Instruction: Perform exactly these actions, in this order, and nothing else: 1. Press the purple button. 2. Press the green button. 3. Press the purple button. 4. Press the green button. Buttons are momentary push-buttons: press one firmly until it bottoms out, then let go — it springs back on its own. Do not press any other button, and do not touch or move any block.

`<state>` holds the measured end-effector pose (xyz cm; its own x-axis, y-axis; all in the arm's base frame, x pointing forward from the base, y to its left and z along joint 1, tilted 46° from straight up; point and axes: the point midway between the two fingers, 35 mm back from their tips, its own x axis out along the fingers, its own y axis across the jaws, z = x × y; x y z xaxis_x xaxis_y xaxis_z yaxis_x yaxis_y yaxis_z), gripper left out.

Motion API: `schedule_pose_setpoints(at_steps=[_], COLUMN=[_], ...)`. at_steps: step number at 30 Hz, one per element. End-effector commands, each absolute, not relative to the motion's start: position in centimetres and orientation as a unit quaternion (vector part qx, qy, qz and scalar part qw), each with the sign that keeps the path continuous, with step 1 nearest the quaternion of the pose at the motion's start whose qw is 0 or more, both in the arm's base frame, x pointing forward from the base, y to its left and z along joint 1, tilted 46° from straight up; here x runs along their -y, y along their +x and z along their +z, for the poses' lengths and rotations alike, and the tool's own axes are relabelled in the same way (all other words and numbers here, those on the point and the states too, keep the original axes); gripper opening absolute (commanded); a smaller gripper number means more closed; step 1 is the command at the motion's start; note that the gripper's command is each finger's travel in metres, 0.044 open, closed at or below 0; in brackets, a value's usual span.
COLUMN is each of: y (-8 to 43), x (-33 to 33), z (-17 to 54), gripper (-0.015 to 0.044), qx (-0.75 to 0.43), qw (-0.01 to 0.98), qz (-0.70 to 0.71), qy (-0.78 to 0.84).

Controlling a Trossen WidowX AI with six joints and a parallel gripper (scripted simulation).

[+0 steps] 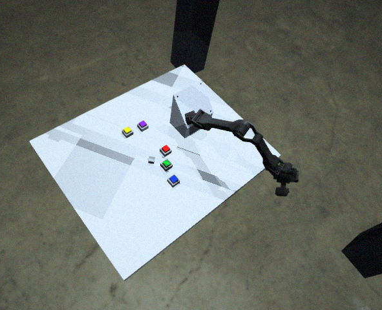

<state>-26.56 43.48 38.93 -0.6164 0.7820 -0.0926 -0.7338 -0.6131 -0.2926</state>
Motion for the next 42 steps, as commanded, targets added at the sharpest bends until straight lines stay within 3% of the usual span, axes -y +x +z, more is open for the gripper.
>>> schedule_pose_setpoints(at_steps=[1,4,12,20,33,42], y=[-20.0,-13.9,1.6,14.3,30.2,36.8], x=[-45.8,-46.8,-46.3,-42.4,-31.9,-19.9], z=[39.1,41.3,39.3,30.9,17.4,7.6], gripper=[0.04,0.04,0.04,0.04,0.04,0.04], qx=[0.097,0.124,0.045,-0.128,-0.318,-0.459], qw=[0.478,0.527,0.654,0.738,0.773,0.754], qz=[0.866,0.834,0.747,0.652,0.51,0.426], qy=[-0.113,-0.109,-0.109,-0.114,-0.201,-0.197])
